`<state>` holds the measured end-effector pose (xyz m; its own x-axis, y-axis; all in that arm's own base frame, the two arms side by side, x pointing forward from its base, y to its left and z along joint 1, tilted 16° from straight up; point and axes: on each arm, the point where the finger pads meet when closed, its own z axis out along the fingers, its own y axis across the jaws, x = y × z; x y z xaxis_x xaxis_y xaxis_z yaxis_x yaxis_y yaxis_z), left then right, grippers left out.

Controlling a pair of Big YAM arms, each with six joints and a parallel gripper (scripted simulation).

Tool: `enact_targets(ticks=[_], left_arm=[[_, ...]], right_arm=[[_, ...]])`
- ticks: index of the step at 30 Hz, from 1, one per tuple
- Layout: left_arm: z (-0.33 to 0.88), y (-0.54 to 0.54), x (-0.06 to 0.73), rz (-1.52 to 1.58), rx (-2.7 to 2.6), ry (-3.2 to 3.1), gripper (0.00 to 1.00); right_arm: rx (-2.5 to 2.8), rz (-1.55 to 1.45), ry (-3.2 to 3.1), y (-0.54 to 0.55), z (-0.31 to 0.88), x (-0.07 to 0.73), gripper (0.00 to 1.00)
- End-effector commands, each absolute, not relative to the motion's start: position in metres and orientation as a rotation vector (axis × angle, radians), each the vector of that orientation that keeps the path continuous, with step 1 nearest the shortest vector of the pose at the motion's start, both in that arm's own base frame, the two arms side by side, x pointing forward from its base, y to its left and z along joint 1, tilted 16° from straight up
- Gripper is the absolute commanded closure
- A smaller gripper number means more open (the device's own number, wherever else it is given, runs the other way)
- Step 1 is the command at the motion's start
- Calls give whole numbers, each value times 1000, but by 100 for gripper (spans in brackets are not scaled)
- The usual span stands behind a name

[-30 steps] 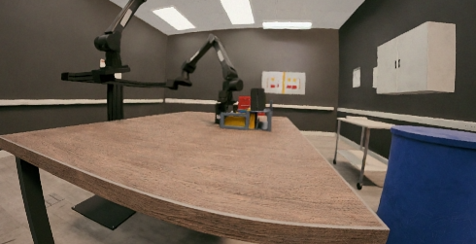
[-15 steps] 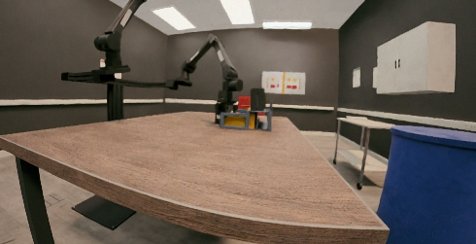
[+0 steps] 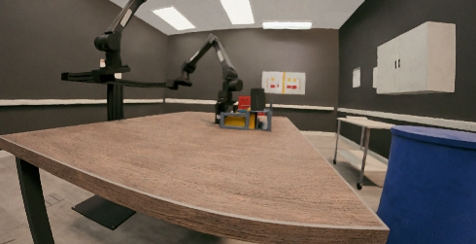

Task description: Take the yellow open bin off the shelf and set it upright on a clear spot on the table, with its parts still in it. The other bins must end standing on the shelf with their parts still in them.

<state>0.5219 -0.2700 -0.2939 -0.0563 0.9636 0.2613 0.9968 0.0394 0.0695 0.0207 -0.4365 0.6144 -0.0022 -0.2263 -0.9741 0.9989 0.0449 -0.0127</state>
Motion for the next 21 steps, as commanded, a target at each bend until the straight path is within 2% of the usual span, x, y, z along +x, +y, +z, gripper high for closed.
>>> enact_targets(ticks=[1,21], left_arm=[[-282,-272,532,-362,-2062,-2182,10],[-278,-276,536,-367,-2068,-2191,10]], right_arm=[[983,-1291,1024,-427,626,17,0],[983,-1291,1024,-427,626,17,0]])
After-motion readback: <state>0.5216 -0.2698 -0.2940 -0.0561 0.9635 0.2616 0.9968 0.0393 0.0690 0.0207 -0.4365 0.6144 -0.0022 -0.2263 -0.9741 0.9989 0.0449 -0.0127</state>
